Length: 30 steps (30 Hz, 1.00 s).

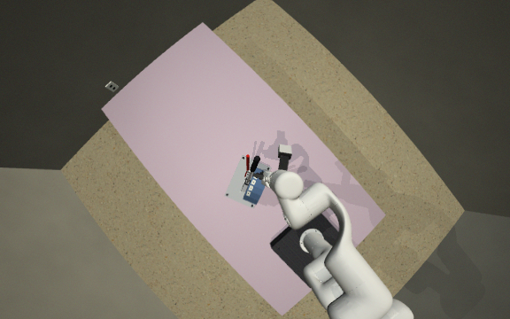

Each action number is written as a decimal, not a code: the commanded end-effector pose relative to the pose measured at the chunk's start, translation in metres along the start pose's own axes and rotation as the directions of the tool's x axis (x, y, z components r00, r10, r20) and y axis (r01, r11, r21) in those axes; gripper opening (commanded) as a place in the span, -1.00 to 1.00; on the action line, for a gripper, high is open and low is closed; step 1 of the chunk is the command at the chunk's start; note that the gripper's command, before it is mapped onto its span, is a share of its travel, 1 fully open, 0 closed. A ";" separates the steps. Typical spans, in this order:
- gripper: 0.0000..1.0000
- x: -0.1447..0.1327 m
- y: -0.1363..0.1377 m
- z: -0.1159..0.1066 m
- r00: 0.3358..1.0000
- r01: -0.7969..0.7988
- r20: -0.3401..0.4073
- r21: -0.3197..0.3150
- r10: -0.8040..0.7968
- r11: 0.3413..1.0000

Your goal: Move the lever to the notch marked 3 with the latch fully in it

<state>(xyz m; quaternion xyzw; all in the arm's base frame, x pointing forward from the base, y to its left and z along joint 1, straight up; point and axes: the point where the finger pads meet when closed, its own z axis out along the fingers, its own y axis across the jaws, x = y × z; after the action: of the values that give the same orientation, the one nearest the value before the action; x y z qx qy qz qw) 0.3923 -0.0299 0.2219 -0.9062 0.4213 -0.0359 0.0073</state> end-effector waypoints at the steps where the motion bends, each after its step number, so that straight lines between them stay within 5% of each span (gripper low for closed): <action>1: 1.00 -0.002 -0.007 -0.007 0.982 0.186 0.020 0.000 -0.186 0.983; 7: 1.00 -0.006 -0.012 -0.012 0.933 0.359 0.033 -0.002 -0.359 0.933; 10: 1.00 -0.009 -0.017 -0.018 0.855 0.518 0.047 0.001 -0.517 0.856; 14: 1.00 -0.009 -0.017 -0.018 0.855 0.518 0.047 0.001 -0.517 0.856; 16: 1.00 -0.013 -0.022 -0.023 0.753 0.656 0.060 0.007 -0.655 0.755; 18: 1.00 -0.013 -0.022 -0.023 0.753 0.656 0.060 0.007 -0.655 0.755; 21: 1.00 -0.016 -0.027 -0.028 0.649 0.758 0.071 0.016 -0.757 0.652; 22: 1.00 -0.016 -0.027 -0.028 0.649 0.758 0.071 0.016 -0.757 0.652; 26: 1.00 0.005 -0.045 -0.043 0.836 0.545 0.074 -0.005 -0.543 0.839; 30: 1.00 0.005 -0.045 -0.043 0.836 0.545 0.074 -0.005 -0.543 0.839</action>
<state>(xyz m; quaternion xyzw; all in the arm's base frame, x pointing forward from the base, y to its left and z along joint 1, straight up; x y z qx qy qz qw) 0.4178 -0.0031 0.2611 -0.9948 0.1016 -0.0043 0.0030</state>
